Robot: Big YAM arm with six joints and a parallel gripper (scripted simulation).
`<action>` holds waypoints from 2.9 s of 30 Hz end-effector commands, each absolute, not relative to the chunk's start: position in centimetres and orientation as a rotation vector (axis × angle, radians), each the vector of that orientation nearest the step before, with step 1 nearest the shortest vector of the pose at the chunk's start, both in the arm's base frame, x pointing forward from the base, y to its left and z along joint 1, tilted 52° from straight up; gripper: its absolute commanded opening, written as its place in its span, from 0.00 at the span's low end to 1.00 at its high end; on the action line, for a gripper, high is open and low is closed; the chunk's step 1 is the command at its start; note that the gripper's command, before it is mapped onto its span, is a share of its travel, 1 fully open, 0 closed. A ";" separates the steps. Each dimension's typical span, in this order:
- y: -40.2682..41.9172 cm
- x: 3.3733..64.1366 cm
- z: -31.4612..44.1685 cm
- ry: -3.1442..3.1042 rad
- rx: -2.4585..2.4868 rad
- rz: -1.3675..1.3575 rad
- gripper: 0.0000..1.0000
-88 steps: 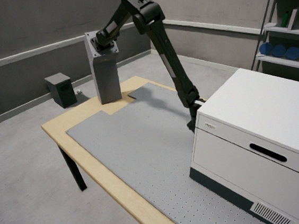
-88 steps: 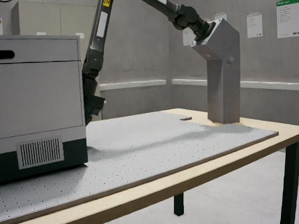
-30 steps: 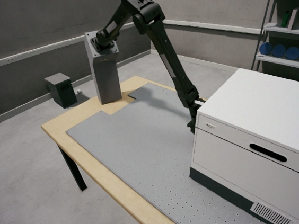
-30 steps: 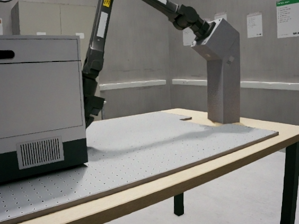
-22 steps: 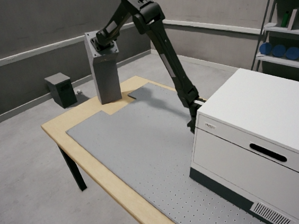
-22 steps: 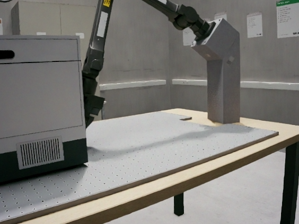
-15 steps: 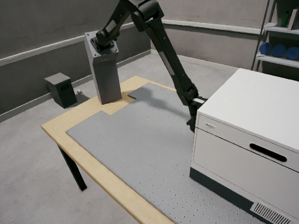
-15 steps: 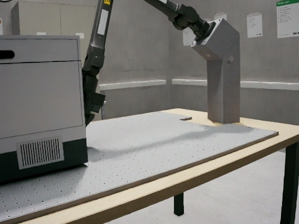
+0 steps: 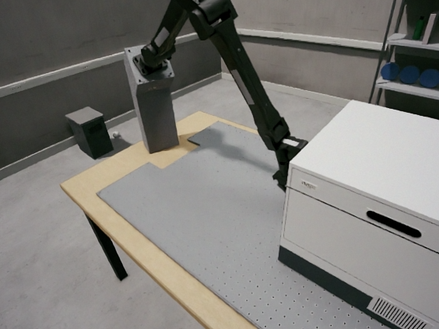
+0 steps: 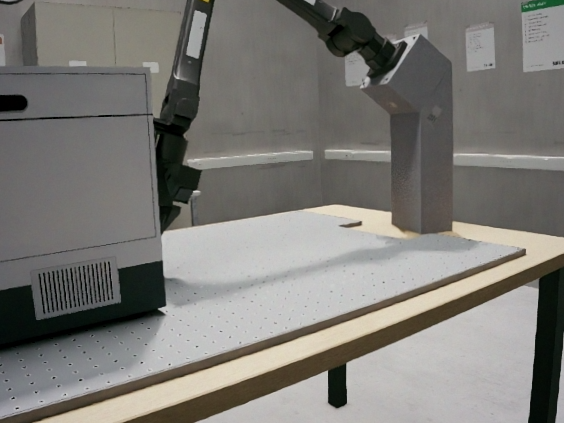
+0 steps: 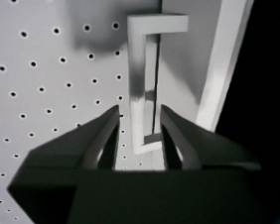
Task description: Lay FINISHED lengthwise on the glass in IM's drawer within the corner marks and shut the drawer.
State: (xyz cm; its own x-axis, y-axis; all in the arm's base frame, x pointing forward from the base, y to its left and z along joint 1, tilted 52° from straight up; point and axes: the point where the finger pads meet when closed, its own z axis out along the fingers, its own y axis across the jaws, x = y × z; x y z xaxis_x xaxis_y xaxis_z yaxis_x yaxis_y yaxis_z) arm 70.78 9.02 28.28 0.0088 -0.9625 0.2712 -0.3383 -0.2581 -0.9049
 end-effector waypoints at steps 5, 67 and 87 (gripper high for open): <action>10.0 69.2 30.5 1.328 -1.622 -1.262 0.31; 8.1 56.4 24.1 1.796 -1.121 -0.828 1.00; 6.3 49.2 18.4 2.050 -0.719 -0.567 1.00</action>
